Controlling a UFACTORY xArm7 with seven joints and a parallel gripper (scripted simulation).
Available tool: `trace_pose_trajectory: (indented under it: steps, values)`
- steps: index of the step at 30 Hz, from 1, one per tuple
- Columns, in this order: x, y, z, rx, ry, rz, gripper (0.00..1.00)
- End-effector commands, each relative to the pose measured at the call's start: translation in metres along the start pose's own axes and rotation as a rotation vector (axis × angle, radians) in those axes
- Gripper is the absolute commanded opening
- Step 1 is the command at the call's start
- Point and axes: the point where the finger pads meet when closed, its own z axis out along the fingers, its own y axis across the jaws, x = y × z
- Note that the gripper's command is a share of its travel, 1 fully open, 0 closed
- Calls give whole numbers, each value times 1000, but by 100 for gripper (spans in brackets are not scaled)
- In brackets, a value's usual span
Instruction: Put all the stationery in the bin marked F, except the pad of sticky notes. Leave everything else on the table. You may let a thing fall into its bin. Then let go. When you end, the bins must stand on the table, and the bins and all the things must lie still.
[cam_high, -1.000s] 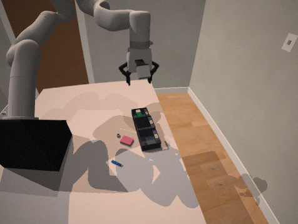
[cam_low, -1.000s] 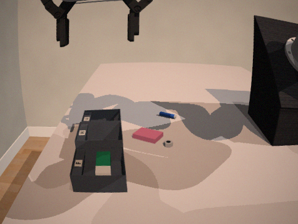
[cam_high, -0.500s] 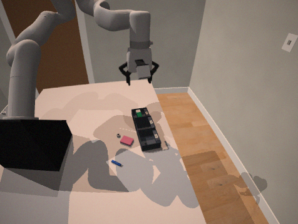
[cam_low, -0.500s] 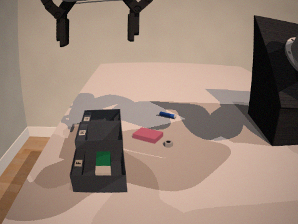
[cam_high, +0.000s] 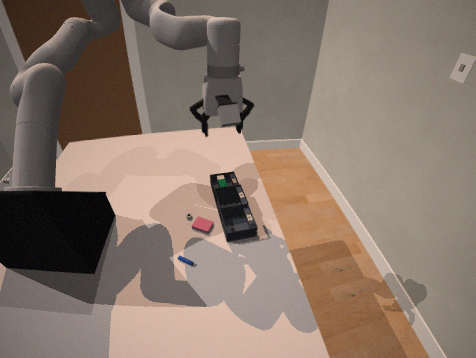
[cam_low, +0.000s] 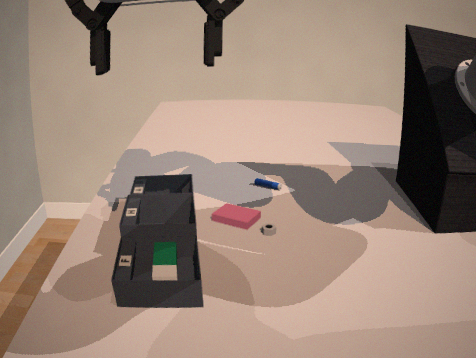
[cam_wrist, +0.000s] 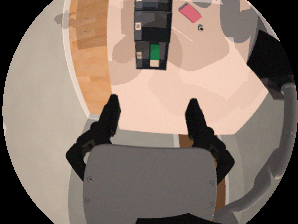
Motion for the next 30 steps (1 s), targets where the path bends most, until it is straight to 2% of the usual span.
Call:
trace_pose_trajectory:
  steps: [1,30]
  values:
    - [1,-1,-2,5,1,1,100]
    - [1,-1,-2,5,1,1,100]
